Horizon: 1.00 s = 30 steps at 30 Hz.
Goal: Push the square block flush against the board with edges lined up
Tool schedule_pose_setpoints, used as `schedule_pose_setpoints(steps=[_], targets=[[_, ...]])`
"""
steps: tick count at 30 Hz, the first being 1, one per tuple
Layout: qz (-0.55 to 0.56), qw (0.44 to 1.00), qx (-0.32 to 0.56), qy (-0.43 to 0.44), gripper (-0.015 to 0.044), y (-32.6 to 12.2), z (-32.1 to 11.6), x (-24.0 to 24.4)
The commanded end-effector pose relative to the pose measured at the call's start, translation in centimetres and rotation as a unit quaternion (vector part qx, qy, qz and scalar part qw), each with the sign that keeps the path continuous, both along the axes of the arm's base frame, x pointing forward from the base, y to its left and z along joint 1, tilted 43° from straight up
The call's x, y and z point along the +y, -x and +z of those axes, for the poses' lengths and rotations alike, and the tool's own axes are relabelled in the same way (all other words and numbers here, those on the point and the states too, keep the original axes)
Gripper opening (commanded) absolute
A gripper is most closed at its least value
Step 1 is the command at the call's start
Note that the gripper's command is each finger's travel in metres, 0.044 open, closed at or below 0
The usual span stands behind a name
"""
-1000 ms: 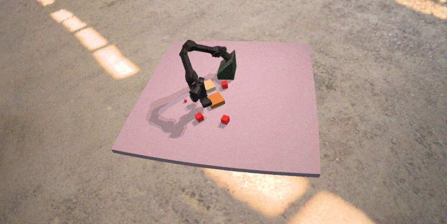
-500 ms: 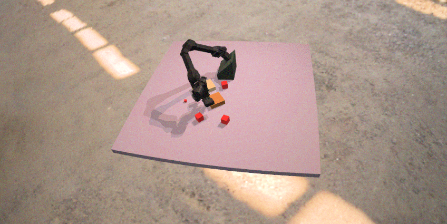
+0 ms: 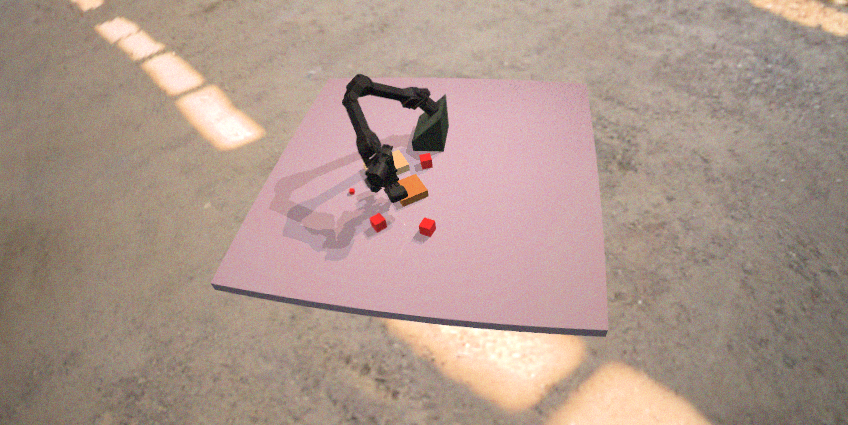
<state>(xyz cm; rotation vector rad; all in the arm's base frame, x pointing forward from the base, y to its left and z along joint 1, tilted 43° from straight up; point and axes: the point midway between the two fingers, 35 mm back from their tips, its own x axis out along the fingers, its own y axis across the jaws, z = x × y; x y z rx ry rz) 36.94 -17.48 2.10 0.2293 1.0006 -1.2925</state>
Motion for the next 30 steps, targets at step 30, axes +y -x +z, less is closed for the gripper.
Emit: schedule_pose_setpoints(steps=[30], targets=[[0.001,1.000,-0.003,-0.002,0.0000,-2.2,6.2,0.9]])
